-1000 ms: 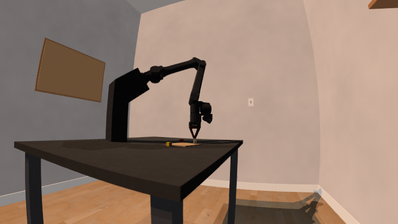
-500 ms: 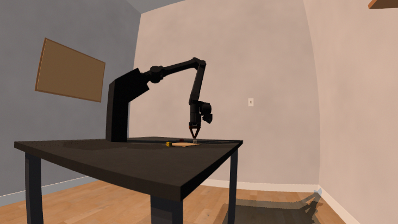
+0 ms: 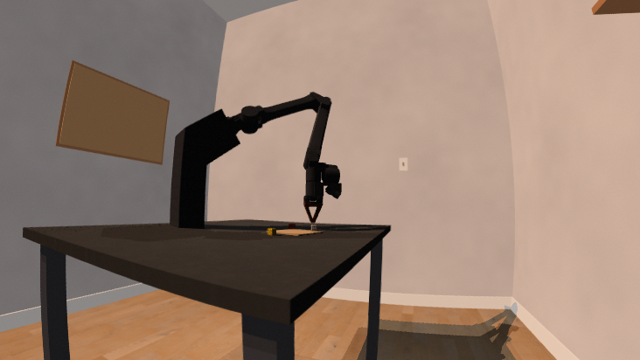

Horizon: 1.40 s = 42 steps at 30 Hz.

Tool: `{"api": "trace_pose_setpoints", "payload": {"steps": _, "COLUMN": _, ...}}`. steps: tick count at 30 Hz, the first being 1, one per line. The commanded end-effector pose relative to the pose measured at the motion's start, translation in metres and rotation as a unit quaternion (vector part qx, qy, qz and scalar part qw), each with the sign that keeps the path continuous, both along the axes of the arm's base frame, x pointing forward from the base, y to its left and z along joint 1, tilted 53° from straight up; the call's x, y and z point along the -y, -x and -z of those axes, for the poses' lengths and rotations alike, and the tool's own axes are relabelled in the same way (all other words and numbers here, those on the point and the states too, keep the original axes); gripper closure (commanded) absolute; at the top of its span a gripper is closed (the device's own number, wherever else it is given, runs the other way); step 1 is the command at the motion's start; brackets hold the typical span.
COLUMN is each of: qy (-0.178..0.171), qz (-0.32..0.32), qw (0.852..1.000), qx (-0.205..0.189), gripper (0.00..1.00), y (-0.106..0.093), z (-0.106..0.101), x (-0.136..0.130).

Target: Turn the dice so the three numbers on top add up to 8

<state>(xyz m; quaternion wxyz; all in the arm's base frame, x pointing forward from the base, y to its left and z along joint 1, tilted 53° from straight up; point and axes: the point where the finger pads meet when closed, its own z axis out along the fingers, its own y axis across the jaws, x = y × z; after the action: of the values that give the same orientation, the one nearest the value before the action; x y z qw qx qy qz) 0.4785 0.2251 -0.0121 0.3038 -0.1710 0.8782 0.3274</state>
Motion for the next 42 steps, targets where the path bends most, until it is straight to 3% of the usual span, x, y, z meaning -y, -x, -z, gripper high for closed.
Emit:
{"api": "trace_pose_setpoints", "payload": {"steps": 1, "qy": -0.001, "qz": -0.006, "qw": 1.000, "qx": -0.003, "gripper": 0.66, "y": 0.0088, "z": 0.0019, "x": -0.0071}}
{"api": "trace_pose_setpoints", "payload": {"steps": 42, "qy": 0.000, "qz": -0.006, "qw": 1.000, "qx": -0.005, "gripper": 0.66, "y": 0.0099, "z": 0.0051, "x": -0.0070}}
